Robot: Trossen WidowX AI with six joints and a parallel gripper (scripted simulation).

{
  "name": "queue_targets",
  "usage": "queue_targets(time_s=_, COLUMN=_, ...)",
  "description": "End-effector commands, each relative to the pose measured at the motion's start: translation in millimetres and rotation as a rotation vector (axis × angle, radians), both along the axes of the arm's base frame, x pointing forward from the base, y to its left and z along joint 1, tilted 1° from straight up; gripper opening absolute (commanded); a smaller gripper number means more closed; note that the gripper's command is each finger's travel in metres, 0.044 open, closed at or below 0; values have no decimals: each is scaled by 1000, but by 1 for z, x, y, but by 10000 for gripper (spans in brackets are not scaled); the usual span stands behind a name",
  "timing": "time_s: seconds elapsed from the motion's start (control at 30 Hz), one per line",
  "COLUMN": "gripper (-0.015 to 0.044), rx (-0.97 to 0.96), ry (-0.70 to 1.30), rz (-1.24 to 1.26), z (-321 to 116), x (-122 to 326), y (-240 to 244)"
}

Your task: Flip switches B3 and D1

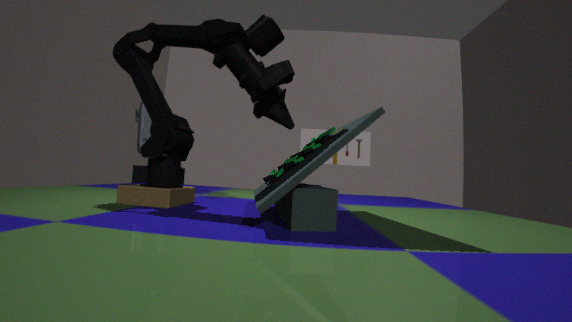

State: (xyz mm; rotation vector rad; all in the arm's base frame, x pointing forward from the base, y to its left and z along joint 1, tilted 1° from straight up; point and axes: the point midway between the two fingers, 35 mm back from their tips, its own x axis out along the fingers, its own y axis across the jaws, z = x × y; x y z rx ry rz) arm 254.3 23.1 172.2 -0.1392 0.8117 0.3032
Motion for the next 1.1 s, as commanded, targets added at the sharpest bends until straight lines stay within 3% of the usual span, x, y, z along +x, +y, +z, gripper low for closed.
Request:
queue_targets(time_s=0.0, gripper=0, rx=-2, ry=31, rz=-7, z=-18, x=10, y=4)
queue_targets(time_s=1.07, gripper=0, rx=-2, ry=30, rz=-7, z=-36, x=25, y=10)
